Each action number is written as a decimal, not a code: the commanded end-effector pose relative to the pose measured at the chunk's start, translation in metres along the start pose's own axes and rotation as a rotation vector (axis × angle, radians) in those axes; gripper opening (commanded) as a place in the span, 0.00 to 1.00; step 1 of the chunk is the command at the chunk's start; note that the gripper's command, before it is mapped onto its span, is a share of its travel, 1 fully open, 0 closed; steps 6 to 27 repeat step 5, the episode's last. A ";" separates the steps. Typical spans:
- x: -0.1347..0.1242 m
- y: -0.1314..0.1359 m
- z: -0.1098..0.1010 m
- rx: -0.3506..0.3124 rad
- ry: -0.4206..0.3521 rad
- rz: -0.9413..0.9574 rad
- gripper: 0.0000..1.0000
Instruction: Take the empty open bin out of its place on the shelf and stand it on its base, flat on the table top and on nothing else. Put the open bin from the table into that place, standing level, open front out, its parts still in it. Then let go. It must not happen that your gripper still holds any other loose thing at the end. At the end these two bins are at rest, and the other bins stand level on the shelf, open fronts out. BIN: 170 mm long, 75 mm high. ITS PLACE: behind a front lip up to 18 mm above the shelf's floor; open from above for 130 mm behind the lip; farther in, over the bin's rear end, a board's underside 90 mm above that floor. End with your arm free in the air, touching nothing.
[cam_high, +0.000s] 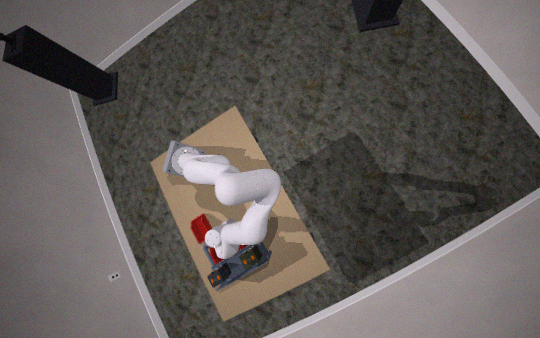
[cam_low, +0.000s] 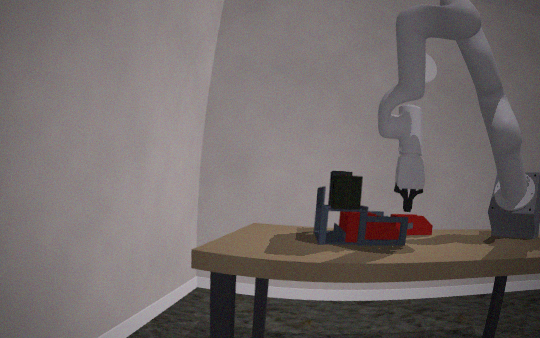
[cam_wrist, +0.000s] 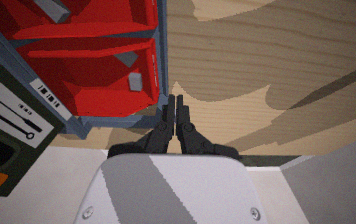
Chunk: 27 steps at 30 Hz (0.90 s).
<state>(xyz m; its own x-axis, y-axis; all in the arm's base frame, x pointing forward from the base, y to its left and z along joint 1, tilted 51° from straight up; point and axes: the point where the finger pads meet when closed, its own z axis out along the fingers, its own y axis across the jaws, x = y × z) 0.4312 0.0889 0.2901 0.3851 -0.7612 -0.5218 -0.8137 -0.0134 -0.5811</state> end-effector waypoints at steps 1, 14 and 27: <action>0.000 -0.001 -0.001 0.001 0.000 -0.001 0.00; 0.000 -0.001 -0.001 0.001 0.000 -0.001 0.00; 0.000 -0.001 -0.001 0.001 0.000 -0.001 0.00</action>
